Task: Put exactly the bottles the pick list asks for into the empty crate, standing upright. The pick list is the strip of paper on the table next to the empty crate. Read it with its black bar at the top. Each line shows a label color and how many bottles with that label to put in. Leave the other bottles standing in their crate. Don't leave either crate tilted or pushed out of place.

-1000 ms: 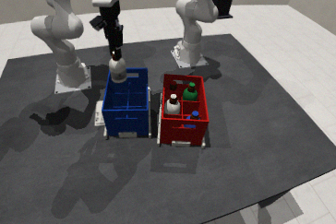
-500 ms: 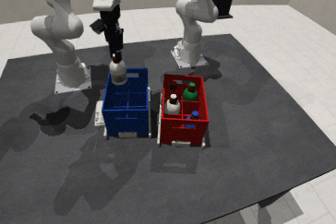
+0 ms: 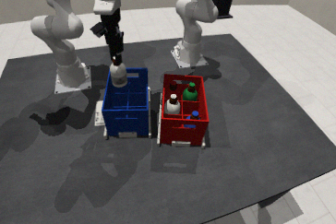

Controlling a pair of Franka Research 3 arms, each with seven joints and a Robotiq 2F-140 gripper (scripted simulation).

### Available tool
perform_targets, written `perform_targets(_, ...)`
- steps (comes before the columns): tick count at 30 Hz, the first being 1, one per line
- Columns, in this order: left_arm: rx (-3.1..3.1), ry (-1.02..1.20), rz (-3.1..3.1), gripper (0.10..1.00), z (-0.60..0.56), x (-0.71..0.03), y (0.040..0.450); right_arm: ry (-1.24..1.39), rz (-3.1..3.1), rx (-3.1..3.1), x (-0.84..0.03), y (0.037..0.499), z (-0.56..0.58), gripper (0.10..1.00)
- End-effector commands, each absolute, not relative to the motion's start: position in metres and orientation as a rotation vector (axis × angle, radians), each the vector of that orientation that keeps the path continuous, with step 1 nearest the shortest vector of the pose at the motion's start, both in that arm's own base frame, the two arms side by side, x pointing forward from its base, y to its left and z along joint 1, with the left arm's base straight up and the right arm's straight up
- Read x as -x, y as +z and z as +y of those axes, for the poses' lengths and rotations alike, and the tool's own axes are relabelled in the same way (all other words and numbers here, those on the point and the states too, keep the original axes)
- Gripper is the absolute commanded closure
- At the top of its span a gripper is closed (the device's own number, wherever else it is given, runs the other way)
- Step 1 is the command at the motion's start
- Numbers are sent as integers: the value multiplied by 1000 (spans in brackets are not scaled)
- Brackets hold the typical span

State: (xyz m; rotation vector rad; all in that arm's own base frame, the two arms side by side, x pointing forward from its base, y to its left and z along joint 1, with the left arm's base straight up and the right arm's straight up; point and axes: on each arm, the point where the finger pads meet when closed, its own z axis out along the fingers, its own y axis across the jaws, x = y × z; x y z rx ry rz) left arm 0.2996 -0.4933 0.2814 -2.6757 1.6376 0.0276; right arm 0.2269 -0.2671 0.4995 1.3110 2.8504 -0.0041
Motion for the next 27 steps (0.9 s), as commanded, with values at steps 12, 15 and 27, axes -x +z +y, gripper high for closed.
perform_targets(12,2683,0,1634,999,-497,-304,273,-2,2851,-1318,-226,499,-266,98)
perform_targets(15,2683,0,1634,999,-497,-304,270,-2,2851,-1318,-226,499,-266,98)
perform_targets(27,2683,0,1634,999,-497,-304,260,-2,2851,-1318,-226,499,-266,98)
